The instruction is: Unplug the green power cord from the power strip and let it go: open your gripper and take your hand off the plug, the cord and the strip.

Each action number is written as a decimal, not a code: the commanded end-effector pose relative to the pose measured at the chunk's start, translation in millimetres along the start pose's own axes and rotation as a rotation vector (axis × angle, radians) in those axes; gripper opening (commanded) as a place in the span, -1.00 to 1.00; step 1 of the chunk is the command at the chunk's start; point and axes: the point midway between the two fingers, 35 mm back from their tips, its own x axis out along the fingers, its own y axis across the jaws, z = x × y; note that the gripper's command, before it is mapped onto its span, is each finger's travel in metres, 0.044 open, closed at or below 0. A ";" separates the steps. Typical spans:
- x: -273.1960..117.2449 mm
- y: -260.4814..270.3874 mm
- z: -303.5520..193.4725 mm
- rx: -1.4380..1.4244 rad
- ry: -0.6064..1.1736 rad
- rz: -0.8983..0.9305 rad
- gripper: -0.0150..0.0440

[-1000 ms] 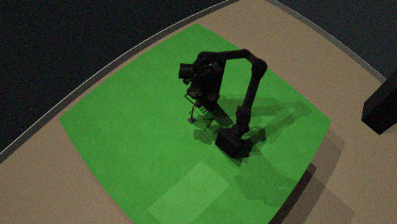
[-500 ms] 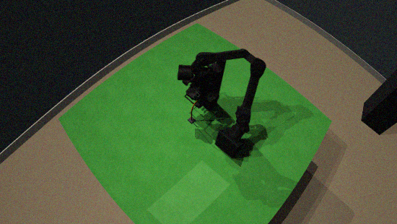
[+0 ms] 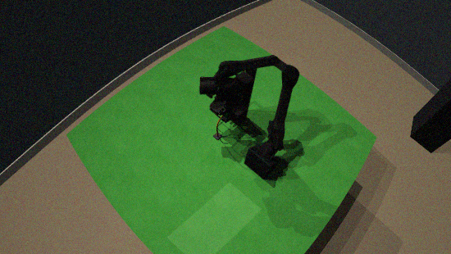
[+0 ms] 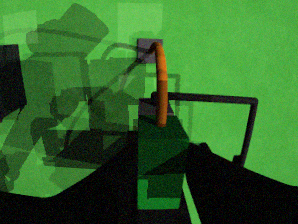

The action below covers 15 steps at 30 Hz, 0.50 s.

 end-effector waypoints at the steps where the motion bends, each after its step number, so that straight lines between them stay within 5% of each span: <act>1: -12.7 -1.3 35.9 0.004 -0.093 -0.012 -0.49; 9: -15.9 -0.4 48.6 0.003 -0.092 -0.012 -0.49; 15: -8.6 -0.9 36.2 0.022 -0.088 0.003 0.04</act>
